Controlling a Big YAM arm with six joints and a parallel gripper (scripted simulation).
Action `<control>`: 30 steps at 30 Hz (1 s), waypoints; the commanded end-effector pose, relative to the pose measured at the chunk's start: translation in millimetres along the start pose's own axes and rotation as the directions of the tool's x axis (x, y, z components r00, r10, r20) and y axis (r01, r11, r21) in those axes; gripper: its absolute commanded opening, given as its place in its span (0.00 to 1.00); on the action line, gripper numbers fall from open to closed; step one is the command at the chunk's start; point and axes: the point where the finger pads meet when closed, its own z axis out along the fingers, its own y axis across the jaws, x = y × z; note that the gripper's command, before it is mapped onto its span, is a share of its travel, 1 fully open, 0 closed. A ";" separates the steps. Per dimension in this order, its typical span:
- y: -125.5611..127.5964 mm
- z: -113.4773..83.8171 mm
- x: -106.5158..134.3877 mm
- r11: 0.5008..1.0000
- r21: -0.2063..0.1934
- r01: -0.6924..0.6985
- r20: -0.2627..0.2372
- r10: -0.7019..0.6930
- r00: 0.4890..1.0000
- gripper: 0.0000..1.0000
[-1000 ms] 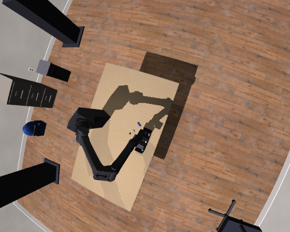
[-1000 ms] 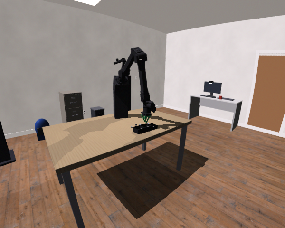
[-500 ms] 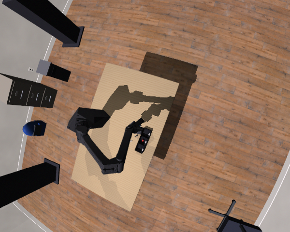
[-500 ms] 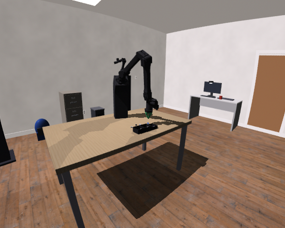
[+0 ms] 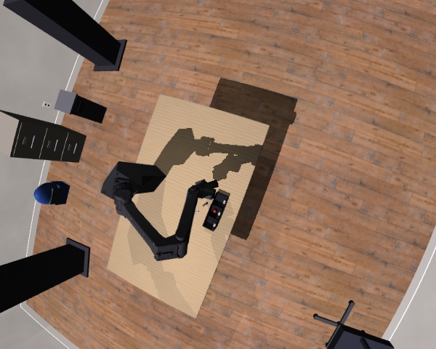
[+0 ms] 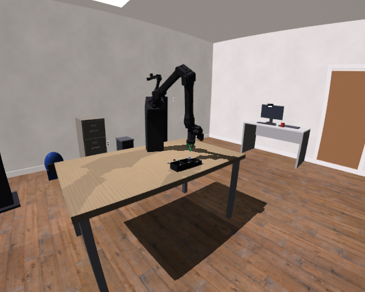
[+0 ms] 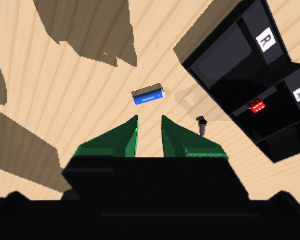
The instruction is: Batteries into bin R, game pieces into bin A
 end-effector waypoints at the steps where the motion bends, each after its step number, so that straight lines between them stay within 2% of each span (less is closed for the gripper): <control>1: 7.3 -10.4 -2.0 0.988 0.000 -0.156 0.003 0.156 0.988 0.27; 4: 5.0 -10.7 -5.4 0.970 0.005 -0.243 0.001 0.243 0.970 0.27; 6: 5.0 -10.7 -5.4 0.970 0.005 -0.243 0.001 0.243 0.970 0.27; 7: 5.6 -10.7 -5.7 0.949 0.007 -0.315 0.000 0.315 0.949 0.27; 15: 13.0 -7.6 3.3 0.848 0.017 -0.530 0.000 0.530 0.848 0.27; 21: 16.0 -9.2 5.4 0.735 0.018 -0.678 0.007 0.678 0.735 0.27; 23: 16.0 -9.2 5.4 0.735 0.018 -0.678 0.007 0.678 0.735 0.27; 24: 7.5 -5.7 0.3 0.682 0.018 -0.731 0.007 0.731 0.682 0.27; 30: 6.5 -5.9 -7.0 0.550 0.012 -0.835 0.008 0.835 0.550 0.27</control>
